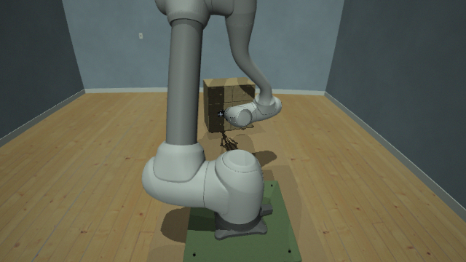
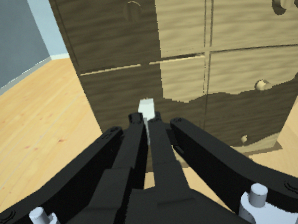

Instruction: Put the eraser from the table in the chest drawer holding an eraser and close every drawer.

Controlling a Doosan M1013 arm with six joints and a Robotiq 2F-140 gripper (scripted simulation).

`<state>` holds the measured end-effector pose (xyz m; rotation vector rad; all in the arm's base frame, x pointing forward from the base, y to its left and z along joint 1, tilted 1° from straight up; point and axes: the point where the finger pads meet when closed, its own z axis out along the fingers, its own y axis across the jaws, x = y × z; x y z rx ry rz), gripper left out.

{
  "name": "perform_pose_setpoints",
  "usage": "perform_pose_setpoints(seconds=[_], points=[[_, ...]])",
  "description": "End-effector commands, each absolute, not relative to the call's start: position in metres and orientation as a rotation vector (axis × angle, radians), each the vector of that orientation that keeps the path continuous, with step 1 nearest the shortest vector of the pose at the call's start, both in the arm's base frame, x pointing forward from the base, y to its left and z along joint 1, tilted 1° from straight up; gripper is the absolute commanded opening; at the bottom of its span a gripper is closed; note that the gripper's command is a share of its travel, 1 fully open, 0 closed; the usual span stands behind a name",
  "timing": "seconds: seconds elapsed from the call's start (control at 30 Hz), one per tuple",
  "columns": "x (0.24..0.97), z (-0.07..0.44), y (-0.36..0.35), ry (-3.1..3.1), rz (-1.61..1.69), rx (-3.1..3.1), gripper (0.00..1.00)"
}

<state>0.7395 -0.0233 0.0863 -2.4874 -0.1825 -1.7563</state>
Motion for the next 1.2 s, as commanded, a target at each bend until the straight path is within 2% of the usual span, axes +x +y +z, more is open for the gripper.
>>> perform_pose_setpoints(seconds=[0.0,1.17], points=[[0.7413,0.0865,-0.0231,-0.183,-1.757,-2.487,0.00],[0.7458,0.0865,-0.0224,-0.183,-1.757,-2.487,0.00]])
